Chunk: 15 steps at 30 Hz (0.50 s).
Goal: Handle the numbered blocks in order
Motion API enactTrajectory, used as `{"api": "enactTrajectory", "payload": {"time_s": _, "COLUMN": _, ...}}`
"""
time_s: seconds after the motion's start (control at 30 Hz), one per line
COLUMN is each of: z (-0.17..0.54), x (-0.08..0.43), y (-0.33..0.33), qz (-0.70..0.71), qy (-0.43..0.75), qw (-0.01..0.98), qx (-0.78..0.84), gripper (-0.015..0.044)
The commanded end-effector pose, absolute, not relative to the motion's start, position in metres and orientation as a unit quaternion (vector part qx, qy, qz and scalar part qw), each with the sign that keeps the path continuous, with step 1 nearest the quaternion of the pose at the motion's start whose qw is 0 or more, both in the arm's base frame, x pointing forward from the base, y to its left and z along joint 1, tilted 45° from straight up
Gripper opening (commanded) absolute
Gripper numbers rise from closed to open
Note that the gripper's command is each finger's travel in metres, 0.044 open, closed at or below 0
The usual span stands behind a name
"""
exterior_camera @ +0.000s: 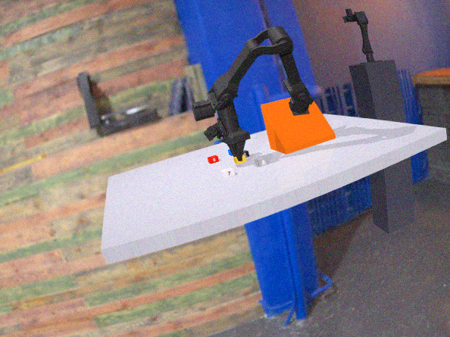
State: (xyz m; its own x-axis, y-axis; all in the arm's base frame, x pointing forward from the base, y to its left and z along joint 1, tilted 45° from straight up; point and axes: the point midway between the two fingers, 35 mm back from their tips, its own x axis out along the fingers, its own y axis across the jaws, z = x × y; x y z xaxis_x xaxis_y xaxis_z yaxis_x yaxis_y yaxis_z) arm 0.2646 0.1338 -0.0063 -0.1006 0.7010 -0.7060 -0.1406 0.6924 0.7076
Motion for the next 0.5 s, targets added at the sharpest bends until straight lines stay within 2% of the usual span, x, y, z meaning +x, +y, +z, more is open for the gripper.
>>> {"api": "enactTrajectory", "payload": {"time_s": 0.0, "z": -0.0030, "x": 0.2649, "y": 0.1325, "qz": 0.333, "qy": 0.663, "qw": 0.636, "qx": 0.210, "gripper": 0.0120}}
{"api": "enactTrajectory", "payload": {"time_s": 0.47, "z": -0.0011, "x": 0.2646, "y": 0.1307, "qz": 0.333, "qy": 0.664, "qw": 0.635, "qx": 0.211, "gripper": 0.0120}}
